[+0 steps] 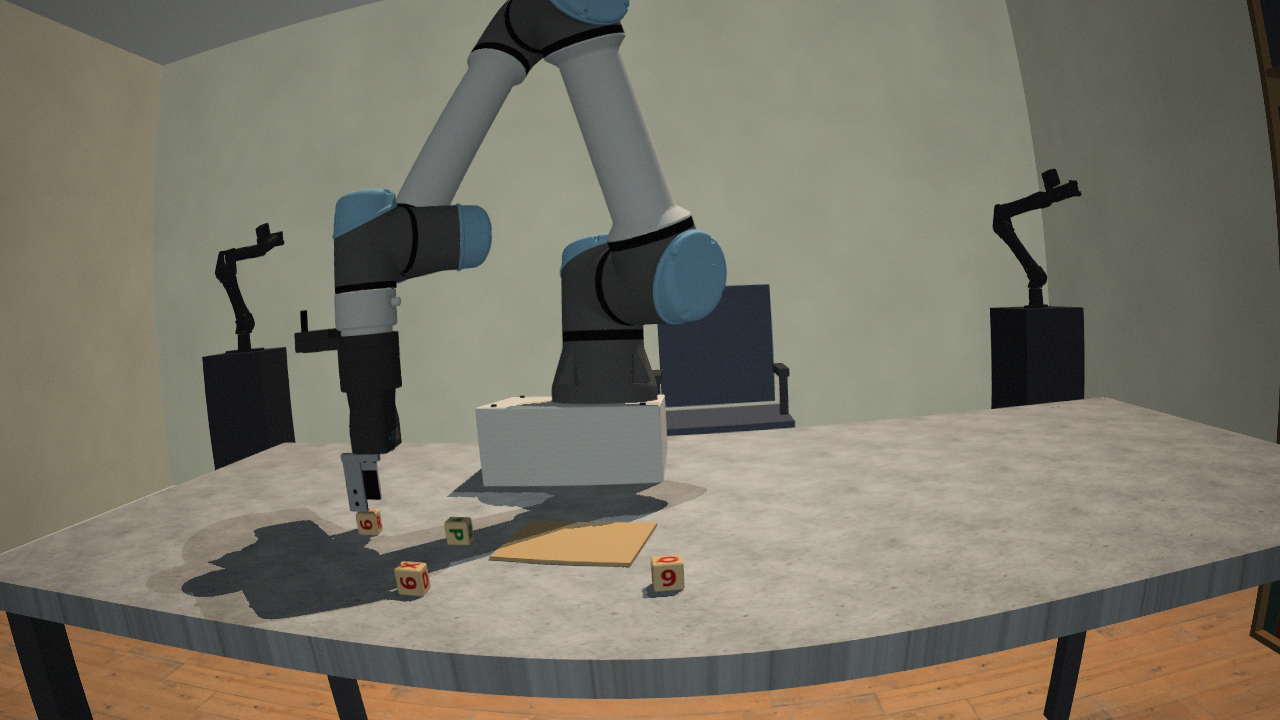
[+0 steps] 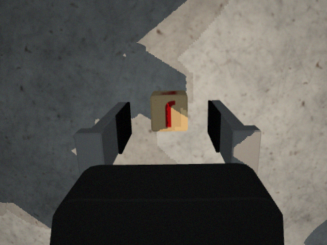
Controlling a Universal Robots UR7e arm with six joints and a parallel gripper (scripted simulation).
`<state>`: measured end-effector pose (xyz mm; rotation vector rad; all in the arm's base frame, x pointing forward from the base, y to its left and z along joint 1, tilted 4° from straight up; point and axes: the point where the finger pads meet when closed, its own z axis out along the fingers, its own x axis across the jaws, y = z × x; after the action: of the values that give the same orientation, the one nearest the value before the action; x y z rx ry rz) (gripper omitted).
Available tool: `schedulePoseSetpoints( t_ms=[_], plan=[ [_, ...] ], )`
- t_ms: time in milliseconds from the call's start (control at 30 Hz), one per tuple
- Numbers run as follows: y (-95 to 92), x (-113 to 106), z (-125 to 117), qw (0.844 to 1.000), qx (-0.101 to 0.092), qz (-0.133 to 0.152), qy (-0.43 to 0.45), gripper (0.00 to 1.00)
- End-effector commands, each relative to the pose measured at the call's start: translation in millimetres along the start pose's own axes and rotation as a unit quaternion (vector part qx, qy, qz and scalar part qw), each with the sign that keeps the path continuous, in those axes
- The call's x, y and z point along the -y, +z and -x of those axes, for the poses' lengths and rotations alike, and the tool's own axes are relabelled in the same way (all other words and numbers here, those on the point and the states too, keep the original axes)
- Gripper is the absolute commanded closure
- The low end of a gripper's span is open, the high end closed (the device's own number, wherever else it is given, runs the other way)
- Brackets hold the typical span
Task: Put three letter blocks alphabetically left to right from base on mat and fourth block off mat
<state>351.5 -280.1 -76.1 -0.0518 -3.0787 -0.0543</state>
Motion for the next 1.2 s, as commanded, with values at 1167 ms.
schedulePoseSetpoints(
  t_ms=[1167],
  plan=[
    [33.0, 0.0, -1.0, 1.000, 0.000, 0.001, 0.001, 0.00]
  ],
)
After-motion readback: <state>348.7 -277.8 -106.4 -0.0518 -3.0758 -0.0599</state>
